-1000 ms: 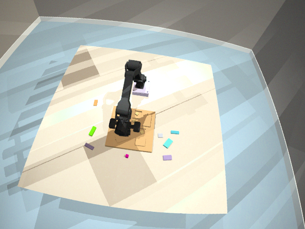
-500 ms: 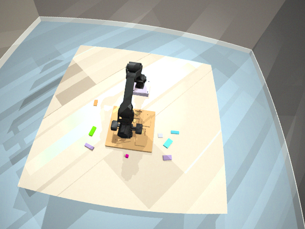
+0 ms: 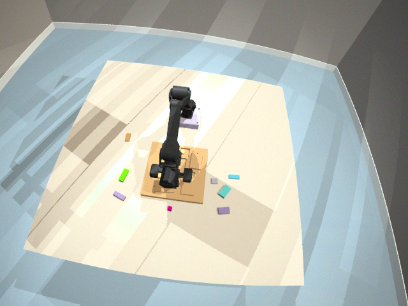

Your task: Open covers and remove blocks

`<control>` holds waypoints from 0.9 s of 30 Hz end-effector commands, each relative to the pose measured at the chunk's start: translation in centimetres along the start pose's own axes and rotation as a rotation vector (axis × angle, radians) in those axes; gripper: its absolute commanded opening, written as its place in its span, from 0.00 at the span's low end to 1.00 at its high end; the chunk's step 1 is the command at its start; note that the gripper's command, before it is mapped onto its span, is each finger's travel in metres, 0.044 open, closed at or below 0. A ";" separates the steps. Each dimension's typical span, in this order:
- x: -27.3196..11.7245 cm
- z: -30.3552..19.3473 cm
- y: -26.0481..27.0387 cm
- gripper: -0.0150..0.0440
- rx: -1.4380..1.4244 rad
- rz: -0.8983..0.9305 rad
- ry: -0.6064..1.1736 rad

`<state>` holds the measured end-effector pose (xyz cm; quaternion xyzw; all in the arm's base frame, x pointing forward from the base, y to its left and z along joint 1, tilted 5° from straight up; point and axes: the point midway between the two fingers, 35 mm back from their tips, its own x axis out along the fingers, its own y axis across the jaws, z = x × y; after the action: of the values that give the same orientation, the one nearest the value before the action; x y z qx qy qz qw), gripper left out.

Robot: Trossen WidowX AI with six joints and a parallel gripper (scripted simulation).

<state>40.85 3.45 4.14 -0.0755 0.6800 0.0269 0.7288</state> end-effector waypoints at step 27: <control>-3.0 0.8 0.4 0.25 0.002 -0.002 0.003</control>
<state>41.26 4.17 6.35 -0.0762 0.6847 0.0278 0.7243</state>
